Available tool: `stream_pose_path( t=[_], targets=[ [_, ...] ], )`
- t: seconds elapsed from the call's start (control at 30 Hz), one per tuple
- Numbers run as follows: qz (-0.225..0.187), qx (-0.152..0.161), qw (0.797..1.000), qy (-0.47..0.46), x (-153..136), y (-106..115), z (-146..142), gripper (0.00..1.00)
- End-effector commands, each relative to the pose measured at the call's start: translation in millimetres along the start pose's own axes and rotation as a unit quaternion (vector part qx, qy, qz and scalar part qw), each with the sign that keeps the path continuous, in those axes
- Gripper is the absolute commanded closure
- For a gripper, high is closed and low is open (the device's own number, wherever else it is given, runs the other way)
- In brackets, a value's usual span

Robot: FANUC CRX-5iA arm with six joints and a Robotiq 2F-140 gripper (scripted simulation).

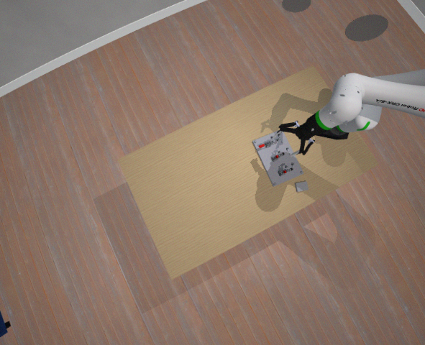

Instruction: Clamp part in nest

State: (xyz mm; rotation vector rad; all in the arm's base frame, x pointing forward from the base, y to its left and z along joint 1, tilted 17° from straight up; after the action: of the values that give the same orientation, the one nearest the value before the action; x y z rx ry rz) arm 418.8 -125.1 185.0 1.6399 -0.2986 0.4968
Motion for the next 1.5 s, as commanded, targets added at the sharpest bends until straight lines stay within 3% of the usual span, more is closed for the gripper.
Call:
stream_pose_path(
  t=[0.0, 0.1, 0.17, 0.3, 0.93, 0.97, 1.47],
  targets=[
    [-0.058, 0.013, 0.996, -0.06, -37, 1, 16, 0.0],
    [-0.069, 0.015, 0.995, -0.075, -46, 1, 19, 0.0],
    [-0.106, 0.021, 0.987, -0.122, -75, 4, 29, 0.0],
    [-0.138, 0.024, 0.976, -0.164, -101, 9, 37, 0.0],
    [-0.14, 0.024, 0.975, -0.168, -103, 9, 37, 0.0],
    [-0.14, 0.024, 0.975, -0.168, -103, 9, 37, 1.0],
    [-0.14, 0.024, 0.975, -0.168, -103, 9, 37, 1.0]
  ],
)
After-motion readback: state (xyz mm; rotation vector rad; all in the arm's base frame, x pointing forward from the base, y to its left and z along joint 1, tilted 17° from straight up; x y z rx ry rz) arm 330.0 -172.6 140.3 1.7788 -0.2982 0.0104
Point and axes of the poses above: the point where the finger pads meet when closed, its own y axis back along the fingers, its own z axis across the jaws, x = y × z, the point moved 1 cm from there along y, back along the fingers, and after that the axes turned 2 degrees about y, right-handed, at the moved point
